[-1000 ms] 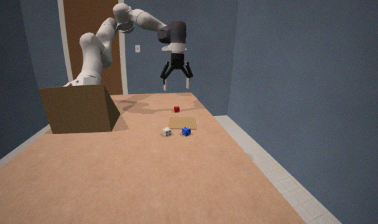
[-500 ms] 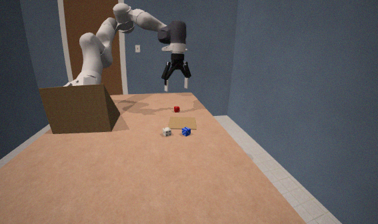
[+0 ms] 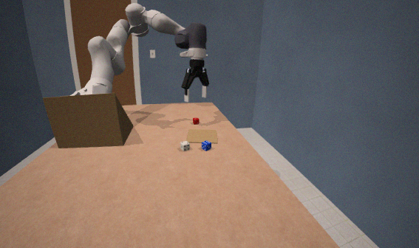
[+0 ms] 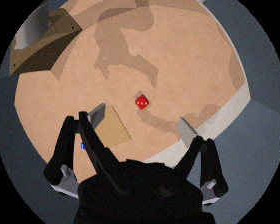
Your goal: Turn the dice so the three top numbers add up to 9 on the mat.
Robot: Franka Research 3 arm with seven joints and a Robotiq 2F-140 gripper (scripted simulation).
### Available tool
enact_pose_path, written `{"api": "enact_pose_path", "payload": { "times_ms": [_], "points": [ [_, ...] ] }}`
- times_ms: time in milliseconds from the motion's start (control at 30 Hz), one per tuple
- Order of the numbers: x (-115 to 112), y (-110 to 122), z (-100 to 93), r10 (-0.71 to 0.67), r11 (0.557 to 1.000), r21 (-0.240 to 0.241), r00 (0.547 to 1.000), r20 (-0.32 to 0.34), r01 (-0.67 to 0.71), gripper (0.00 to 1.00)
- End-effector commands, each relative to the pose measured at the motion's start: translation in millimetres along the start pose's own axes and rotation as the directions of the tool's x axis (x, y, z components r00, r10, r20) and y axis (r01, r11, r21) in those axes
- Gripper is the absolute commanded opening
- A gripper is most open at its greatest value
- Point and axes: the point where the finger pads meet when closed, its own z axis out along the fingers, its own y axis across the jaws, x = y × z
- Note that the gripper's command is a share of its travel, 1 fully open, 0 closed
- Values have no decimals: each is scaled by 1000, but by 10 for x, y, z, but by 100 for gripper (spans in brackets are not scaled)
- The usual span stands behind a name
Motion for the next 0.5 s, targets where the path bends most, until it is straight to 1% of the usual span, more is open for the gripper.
{"api": "enact_pose_path", "payload": {
  "times_ms": [0,267,367,433,467],
  "points": [
    [-8,-9,13,-173,985,-7,985,2,173,100],
    [-8,-9,21,-286,958,-7,958,3,286,100],
    [-8,-8,26,-342,940,-7,940,3,342,100],
    [-8,-8,26,-342,940,-7,940,3,342,100],
    [-7,-8,29,-384,923,-7,923,3,384,100]
  ]
}}
